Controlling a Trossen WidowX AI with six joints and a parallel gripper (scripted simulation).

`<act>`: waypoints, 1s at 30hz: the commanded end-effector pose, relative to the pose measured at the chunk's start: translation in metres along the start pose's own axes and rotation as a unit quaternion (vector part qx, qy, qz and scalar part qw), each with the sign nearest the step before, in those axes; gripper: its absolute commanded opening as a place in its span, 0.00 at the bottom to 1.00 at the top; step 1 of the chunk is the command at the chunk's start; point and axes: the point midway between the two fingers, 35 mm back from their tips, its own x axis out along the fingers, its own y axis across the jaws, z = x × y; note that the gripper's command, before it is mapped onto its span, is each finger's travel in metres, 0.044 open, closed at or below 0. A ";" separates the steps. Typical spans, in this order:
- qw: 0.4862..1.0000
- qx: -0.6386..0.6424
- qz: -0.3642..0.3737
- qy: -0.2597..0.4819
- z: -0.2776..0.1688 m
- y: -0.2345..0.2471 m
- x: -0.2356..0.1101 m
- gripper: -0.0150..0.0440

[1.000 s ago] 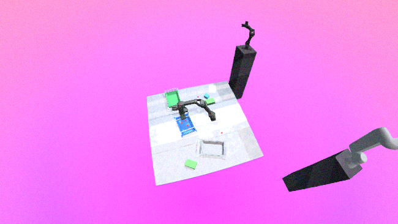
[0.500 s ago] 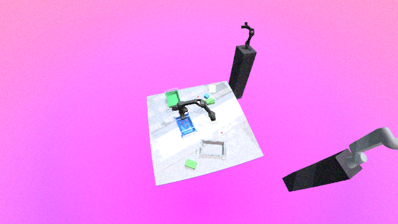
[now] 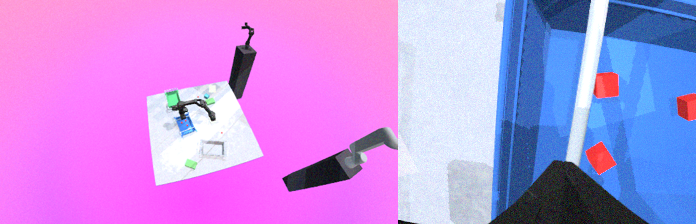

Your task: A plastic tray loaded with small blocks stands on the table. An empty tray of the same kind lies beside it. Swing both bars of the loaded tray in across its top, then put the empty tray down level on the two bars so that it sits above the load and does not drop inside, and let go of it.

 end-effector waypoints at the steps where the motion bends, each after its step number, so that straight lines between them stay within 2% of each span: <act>1: 1.000 0.000 0.000 0.000 0.000 0.000 0.000 0.25; 26: 1.000 0.000 0.000 0.000 0.000 0.000 0.000 0.25; 30: 1.000 0.000 0.000 0.000 0.000 0.000 0.000 0.43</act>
